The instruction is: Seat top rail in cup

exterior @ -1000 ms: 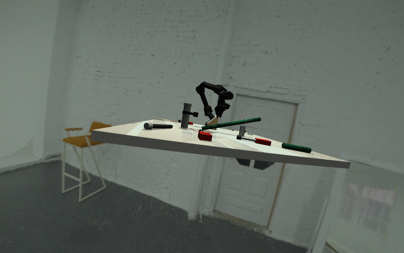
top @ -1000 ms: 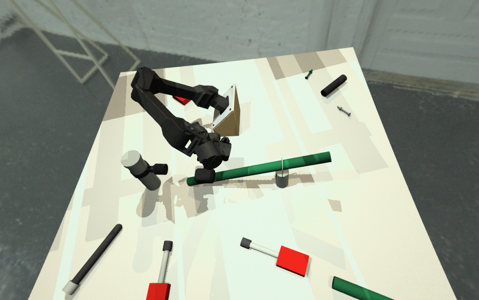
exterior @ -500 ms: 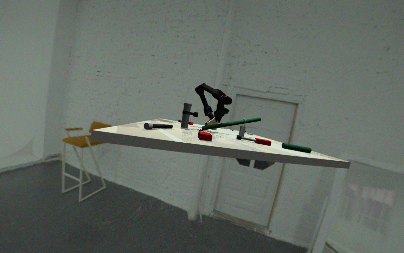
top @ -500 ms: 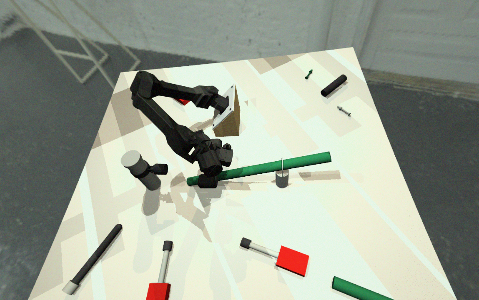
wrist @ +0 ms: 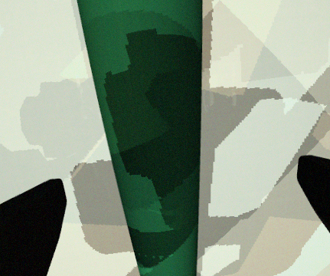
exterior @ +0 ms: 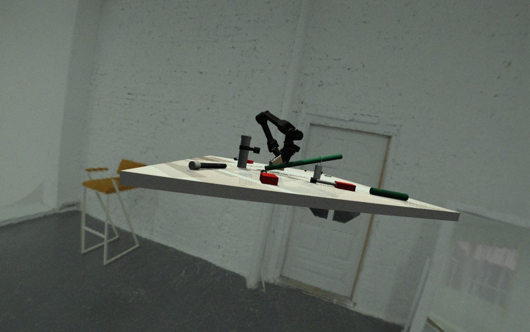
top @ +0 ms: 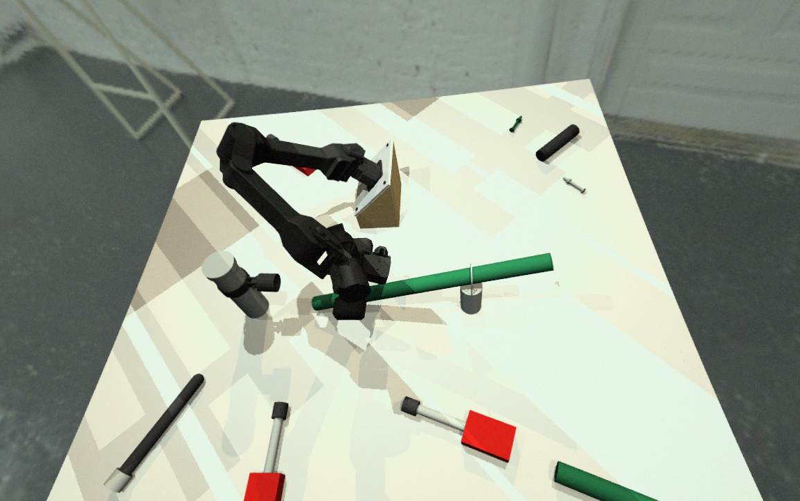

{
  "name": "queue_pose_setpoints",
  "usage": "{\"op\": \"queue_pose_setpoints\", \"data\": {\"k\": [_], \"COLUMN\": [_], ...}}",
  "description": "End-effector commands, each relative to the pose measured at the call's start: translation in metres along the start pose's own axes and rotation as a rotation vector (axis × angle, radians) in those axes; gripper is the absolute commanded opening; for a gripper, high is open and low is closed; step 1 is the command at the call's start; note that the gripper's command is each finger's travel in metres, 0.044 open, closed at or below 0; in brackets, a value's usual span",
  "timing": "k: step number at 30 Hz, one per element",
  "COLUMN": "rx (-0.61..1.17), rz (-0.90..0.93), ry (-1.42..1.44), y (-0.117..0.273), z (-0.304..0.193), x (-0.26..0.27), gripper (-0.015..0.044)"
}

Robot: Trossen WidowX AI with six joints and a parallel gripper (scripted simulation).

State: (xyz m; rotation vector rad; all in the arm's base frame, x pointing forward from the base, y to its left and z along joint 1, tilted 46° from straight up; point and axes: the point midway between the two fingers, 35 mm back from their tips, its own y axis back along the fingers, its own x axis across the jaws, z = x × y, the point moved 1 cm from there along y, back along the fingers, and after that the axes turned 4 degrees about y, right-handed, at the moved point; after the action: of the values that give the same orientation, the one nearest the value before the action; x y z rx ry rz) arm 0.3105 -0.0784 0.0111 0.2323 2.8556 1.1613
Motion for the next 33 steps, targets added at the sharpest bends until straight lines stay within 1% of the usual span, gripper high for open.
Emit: {"op": "queue_pose_setpoints", "data": {"k": [1, 22, 31, 33], "rx": [0.006, 0.009, 0.009, 0.009], "rz": [0.005, 0.006, 0.006, 0.006], "ry": [0.011, 0.011, 0.011, 0.011], "y": [-0.008, -0.040, -0.040, -0.040], "z": [0.001, 0.000, 0.000, 0.000], "x": [0.001, 0.003, 0.003, 0.003], "gripper": [0.0440, 0.0440, 0.0204, 0.0190]}}
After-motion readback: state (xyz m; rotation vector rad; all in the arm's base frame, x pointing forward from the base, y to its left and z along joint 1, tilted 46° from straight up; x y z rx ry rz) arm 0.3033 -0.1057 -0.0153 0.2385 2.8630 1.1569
